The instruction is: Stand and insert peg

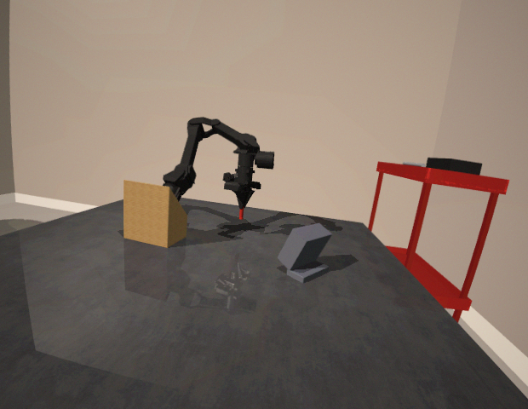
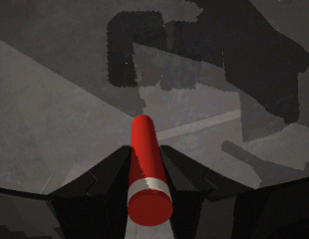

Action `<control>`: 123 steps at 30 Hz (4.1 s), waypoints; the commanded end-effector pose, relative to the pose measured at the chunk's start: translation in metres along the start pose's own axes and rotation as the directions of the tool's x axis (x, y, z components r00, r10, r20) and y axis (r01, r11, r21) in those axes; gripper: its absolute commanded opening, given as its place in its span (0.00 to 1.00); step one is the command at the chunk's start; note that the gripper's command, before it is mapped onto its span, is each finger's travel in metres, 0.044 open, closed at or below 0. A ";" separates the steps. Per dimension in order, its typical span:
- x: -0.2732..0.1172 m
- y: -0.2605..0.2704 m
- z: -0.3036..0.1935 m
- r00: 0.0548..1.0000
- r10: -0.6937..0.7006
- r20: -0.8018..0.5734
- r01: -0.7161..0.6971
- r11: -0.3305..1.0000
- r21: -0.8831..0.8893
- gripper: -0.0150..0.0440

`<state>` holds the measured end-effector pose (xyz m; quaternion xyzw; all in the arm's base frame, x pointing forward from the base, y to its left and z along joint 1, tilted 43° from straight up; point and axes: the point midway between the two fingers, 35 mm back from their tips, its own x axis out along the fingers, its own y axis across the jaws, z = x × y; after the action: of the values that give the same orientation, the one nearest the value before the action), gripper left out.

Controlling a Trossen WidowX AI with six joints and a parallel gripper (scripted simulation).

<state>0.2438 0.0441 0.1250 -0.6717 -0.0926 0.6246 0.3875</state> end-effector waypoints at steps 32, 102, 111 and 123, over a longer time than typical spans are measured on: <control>0.025 0.035 -0.040 0.957 0.186 -0.221 -0.219 0.966 -0.135 0.25; 0.024 0.064 -0.111 0.619 0.327 -0.714 -0.559 0.822 -0.108 0.25; 0.022 0.065 -0.116 0.580 0.326 -0.746 -0.574 0.813 -0.091 0.25; 0.023 0.067 -0.129 0.552 0.324 -0.768 -0.583 0.809 -0.078 0.25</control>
<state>0.3393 -0.0384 0.0550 -0.9142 0.1430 0.3654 0.1015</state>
